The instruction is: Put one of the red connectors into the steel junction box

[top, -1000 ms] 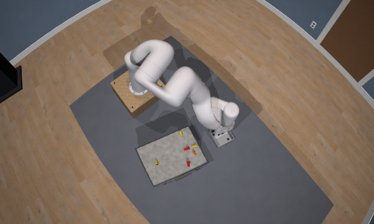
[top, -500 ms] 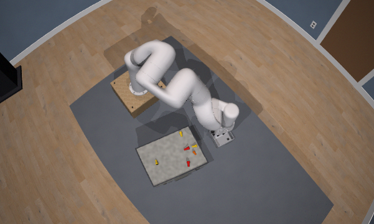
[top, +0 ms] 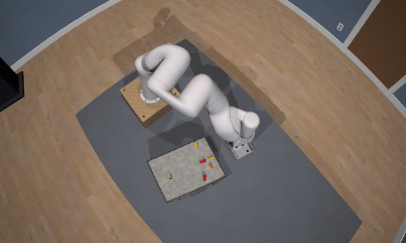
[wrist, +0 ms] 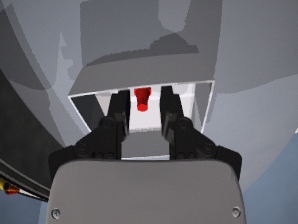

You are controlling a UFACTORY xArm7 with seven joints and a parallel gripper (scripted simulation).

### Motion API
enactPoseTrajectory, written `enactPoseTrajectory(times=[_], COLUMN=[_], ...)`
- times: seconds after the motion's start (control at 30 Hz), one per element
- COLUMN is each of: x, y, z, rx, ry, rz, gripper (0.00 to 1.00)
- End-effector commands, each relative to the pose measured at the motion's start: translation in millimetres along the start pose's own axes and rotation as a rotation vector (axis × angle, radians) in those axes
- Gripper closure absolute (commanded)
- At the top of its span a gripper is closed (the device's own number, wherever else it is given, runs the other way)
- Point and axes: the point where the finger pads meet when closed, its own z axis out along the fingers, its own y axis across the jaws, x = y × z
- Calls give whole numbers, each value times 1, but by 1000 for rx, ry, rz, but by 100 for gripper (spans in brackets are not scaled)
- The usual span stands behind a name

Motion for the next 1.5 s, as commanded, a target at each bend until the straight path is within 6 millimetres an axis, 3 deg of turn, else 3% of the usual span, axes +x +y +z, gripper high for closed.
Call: enactPoseTrajectory(times=[0.0,1.03,1.13,1.3,1.47], x=[-1,-1,-1,-1,-1], y=[1,1,1,1,1], z=[-2,-3,-19,-81,-128], rx=[-3,-3,-3,-3,-3], ry=[-3,-3,-3,-3,-3], rz=[0,0,0,0,0], gripper=[70,70,70,70,70])
